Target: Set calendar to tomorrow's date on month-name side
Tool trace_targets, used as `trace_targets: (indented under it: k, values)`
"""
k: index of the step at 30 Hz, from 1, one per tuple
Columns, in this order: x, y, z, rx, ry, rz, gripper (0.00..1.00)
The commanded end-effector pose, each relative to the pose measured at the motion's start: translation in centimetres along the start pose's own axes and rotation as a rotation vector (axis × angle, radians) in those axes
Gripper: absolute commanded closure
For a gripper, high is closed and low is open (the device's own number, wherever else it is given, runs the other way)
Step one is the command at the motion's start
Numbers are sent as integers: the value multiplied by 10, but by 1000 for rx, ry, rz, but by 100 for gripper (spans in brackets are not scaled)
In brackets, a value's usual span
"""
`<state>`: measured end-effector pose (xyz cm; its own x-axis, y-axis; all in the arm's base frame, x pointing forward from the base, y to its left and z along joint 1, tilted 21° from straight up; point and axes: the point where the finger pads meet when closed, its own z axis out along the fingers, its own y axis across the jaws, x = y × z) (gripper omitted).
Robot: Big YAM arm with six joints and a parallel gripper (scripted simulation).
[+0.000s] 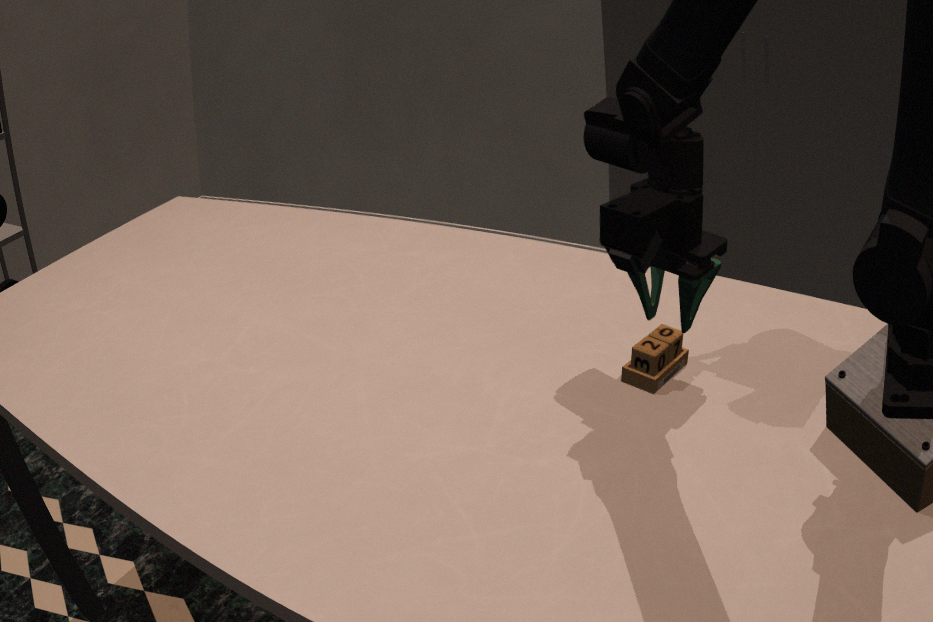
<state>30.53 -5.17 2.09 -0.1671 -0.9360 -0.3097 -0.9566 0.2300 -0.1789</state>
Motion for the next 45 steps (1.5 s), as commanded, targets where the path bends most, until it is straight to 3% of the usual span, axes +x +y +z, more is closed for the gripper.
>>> trace_targets:
  k: [1, 45]
  values:
    - [-5, -23, -5, 28, 2, -16, 55]
    - [-4, -23, -4, 23, 1, -15, 55]
